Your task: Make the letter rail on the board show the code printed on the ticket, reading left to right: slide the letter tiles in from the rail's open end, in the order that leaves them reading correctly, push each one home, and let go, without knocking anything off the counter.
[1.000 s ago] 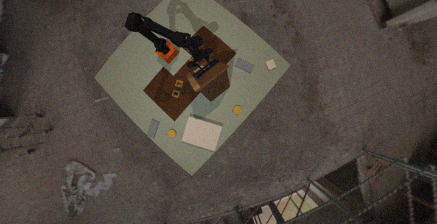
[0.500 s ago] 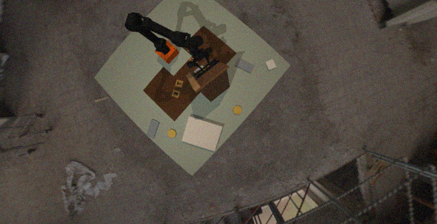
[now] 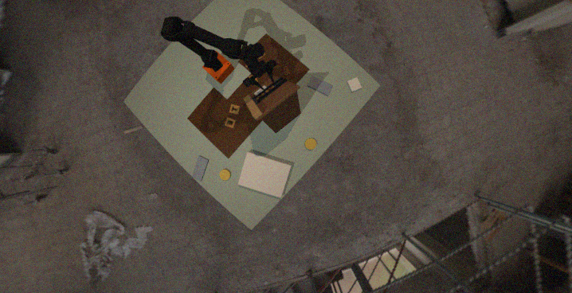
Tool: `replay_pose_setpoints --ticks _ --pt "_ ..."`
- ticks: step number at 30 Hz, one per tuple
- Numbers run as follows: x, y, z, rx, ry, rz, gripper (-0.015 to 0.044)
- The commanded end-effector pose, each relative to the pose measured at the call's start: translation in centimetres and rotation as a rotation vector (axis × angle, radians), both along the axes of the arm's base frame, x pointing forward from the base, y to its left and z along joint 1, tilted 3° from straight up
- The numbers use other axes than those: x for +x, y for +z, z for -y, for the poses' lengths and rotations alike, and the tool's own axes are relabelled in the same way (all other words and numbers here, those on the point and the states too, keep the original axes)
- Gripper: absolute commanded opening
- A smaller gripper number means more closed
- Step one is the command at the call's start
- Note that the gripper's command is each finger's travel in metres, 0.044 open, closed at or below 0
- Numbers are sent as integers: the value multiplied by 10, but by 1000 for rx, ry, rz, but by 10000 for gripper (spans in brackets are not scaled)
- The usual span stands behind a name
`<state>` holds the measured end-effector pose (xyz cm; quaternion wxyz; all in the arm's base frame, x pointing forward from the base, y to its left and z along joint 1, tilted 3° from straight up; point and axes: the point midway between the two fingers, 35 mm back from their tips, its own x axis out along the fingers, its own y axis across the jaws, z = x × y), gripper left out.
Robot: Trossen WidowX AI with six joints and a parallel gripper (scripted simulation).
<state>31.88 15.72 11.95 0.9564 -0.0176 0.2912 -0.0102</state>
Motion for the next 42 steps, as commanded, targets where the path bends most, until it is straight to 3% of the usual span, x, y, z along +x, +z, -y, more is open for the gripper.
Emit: replay_pose_setpoints --ticks 1,42 --pt "-3 2 0 5 -5 2 295" --pt "-20 12 -2 5 -5 0 295"
